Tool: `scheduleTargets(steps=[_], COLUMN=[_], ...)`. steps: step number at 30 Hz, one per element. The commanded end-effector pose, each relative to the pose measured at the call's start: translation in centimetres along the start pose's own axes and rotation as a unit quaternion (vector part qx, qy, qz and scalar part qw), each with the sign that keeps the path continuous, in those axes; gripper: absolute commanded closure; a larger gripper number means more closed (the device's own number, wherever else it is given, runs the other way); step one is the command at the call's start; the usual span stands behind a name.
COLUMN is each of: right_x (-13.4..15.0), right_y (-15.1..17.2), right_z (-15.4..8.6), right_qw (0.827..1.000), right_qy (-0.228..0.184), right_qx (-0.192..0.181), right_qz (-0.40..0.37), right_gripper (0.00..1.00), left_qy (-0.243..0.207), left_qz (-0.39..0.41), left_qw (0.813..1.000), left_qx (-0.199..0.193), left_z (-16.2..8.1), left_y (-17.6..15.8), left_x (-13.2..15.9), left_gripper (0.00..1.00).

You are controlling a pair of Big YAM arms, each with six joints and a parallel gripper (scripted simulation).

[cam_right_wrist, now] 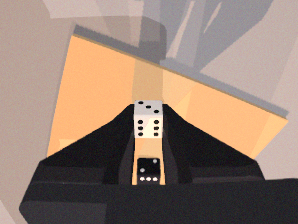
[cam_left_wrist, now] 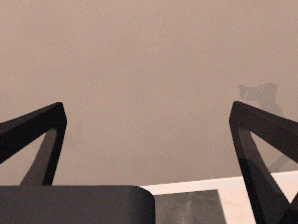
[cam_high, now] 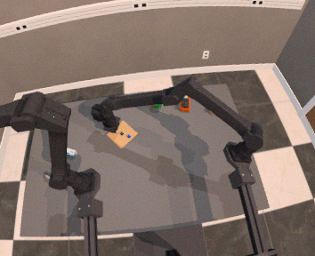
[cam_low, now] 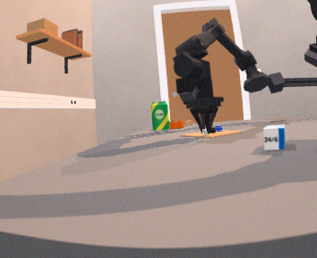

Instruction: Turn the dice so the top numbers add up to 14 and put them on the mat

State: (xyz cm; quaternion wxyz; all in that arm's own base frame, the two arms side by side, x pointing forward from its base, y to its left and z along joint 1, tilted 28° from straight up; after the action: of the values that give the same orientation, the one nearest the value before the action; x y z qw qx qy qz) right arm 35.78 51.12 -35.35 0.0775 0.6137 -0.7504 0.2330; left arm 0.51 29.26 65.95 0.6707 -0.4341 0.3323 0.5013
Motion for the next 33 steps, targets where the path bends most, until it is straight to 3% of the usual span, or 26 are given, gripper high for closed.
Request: scheduleTargets(steps=[1, 22, 29, 33], right_x=[-1.39, -1.43, -1.43, -1.43], right_y=[-1.04, -1.12, -1.12, -1.12], right_z=[-0.38, -0.39, -0.39, -0.39], right_qw=[1.000, 1.000, 1.000, 1.000], right_qy=[-0.019, -0.020, -0.020, -0.020], right_qx=[0.006, 0.006, 0.006, 0.006], right_qz=[0.008, 0.009, 0.009, 0.009], right_gripper=[0.89, 0.89, 0.78, 0.78], left_qy=[-0.026, -0.026, -0.026, -0.026], left_qz=[0.008, 0.008, 0.008, 0.008], left_qw=[1.000, 1.000, 1.000, 1.000], left_qx=[0.006, 0.006, 0.006, 0.006], left_z=[-0.84, -0.84, -0.84, -0.84], left_y=[-0.32, -0.32, -0.32, -0.32], left_x=[-1.95, -1.95, -1.95, -1.95], left_gripper=[0.00, 0.00, 0.00, 0.00])
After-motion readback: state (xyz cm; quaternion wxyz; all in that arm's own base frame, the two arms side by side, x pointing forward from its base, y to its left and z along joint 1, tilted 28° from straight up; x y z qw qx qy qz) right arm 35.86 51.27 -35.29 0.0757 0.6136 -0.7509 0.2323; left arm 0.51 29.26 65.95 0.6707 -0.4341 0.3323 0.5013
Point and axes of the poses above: on each arm, the point where the finger pads meet when closed, its own z axis out along the fingers, its own y axis across the jaws, x = y × z, the point moved 5 cm from there along -z, back along the fingers, and after that the axes turned 15 degrees about -z, right-handed, at the moved point
